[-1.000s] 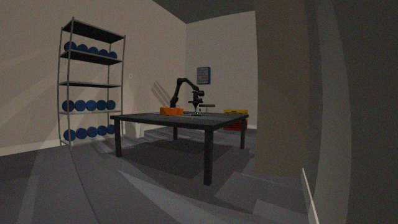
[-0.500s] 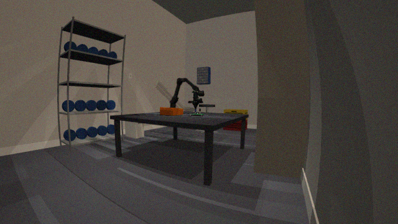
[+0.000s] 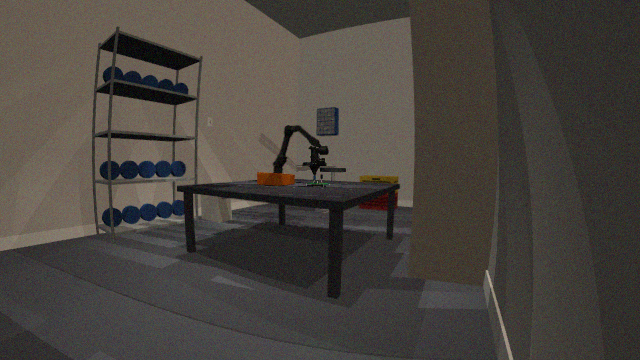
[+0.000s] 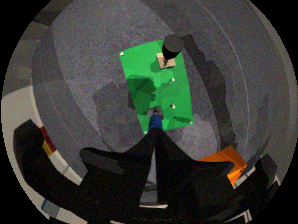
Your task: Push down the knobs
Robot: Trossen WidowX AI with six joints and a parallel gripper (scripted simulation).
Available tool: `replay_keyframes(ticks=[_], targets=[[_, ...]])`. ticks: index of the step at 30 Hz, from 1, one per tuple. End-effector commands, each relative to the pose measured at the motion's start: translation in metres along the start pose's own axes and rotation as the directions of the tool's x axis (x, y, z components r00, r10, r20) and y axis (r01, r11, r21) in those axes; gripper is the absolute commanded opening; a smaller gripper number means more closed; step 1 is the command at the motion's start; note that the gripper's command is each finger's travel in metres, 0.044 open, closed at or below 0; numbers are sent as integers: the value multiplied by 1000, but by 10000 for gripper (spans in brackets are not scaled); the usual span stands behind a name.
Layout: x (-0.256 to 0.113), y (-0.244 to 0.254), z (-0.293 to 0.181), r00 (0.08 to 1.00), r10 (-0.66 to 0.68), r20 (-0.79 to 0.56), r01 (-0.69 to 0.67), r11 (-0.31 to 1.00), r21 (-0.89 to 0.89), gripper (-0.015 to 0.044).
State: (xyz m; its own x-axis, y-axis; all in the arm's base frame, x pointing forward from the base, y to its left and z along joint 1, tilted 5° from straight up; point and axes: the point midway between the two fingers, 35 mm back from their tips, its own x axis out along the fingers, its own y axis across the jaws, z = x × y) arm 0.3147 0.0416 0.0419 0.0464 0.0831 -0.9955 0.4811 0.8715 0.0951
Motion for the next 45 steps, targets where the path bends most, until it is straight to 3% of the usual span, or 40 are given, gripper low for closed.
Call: replay_keyframes(ticks=[1, 45], targets=[[7, 2, 0, 1000, 1, -5, -1, 1000, 4, 0], [17, 2, 0, 1000, 1, -5, -1, 1000, 4, 0]])
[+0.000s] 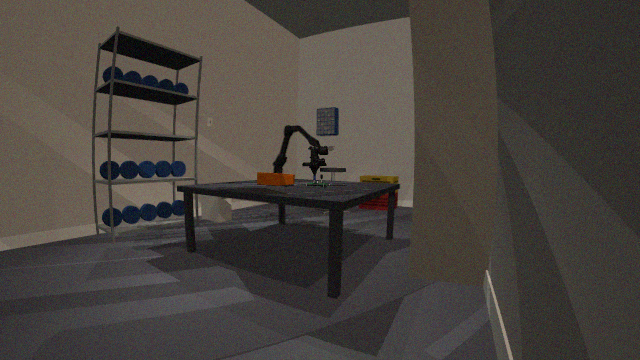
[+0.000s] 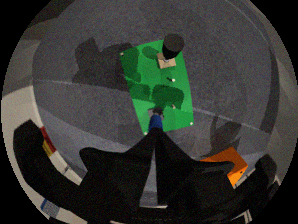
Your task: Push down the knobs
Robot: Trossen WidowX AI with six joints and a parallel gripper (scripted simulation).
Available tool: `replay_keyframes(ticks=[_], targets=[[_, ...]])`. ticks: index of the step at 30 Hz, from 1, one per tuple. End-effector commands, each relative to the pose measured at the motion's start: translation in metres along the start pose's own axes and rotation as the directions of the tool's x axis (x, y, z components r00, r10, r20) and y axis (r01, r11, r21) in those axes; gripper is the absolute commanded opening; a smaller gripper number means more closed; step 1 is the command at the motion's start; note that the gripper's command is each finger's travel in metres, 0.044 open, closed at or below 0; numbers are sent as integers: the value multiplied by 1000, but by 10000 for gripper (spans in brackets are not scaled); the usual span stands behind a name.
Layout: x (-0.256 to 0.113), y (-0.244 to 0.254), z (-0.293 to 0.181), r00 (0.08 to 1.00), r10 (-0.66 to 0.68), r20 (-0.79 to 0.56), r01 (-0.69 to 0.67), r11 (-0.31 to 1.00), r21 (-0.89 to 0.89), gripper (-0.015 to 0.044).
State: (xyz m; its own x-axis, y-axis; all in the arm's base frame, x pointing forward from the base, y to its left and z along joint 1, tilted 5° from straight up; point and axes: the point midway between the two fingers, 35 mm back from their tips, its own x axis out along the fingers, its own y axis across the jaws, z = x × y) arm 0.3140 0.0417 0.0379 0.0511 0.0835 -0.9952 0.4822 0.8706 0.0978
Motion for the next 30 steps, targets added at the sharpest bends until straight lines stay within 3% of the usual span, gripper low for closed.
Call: replay_keyframes(ticks=[1, 30], targets=[[13, 2, 1, 1000, -2, -9, 2, 1000, 2, 0], [17, 2, 1, 1000, -2, -9, 2, 1000, 2, 0]])
